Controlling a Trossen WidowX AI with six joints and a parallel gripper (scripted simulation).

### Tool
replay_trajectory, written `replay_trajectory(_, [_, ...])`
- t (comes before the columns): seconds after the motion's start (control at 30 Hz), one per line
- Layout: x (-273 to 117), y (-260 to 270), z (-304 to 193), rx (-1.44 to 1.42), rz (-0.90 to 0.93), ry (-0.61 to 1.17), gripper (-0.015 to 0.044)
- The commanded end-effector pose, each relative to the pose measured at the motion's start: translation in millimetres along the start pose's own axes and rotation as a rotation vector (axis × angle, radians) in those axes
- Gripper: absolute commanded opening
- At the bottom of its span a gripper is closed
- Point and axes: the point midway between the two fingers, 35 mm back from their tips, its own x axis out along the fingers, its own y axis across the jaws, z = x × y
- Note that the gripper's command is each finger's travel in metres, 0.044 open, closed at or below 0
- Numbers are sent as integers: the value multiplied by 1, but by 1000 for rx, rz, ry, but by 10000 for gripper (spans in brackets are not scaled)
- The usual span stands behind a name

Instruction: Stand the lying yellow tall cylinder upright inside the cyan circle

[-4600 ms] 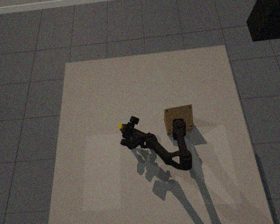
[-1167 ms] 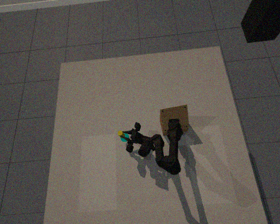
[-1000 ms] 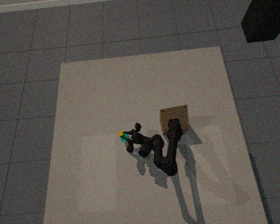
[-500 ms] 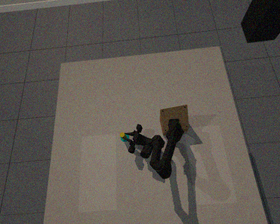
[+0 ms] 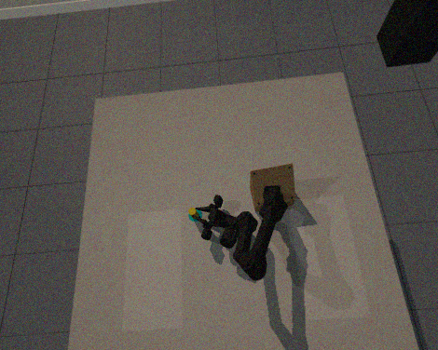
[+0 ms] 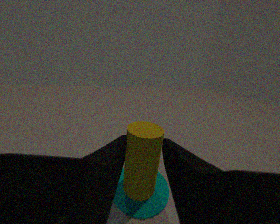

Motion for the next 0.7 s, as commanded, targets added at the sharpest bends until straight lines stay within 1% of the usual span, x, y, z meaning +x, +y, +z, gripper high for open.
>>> replay_trajectory(0.0, [0, -1, 0, 2, -3, -2, 236])
replay_trajectory(0.2, [0, -1, 0, 2, -3, -2, 394])
replay_trajectory(0.4, [1, 0, 3, 3, -4, -2, 400])
replay_trajectory(0.67, [3, 3, 36, 7, -10, -1, 400])
